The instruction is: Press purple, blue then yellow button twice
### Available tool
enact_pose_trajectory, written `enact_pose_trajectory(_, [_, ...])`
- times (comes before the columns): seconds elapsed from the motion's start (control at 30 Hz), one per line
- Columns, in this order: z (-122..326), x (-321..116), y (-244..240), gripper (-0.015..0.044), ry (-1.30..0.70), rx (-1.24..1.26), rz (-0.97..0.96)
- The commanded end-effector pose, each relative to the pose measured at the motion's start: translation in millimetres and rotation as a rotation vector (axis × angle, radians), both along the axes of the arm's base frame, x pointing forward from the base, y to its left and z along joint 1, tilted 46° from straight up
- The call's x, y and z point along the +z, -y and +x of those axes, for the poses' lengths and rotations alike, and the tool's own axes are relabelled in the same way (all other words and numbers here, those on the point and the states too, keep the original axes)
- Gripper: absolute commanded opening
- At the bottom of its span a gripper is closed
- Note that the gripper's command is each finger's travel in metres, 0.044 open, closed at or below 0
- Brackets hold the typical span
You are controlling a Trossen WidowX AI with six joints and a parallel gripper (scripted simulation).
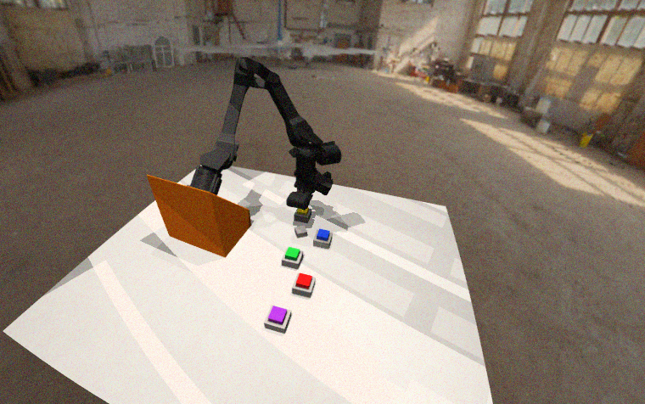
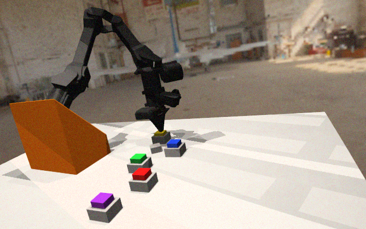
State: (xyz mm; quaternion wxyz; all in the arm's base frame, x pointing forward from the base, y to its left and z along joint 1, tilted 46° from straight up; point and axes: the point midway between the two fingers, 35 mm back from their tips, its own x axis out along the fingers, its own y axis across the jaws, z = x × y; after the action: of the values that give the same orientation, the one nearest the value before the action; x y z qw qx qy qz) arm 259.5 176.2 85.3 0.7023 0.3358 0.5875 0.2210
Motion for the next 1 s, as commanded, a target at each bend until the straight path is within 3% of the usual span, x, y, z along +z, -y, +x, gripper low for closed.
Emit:
enact_pose_trajectory(0.0, [-2,-6,-1,0.0020,-0.018,-0.002,-0.005])
enact_pose_trajectory(0.6, [-2,-6,-1,0.0020,-0.018,-0.002,-0.005])
enact_pose_trajectory(0.87, [-9,17,22,0.0020,-0.018,-0.002,-0.007])
enact_pose_trajectory(0.97, [-3,28,37,0.0099,-0.018,-0.001,-0.014])
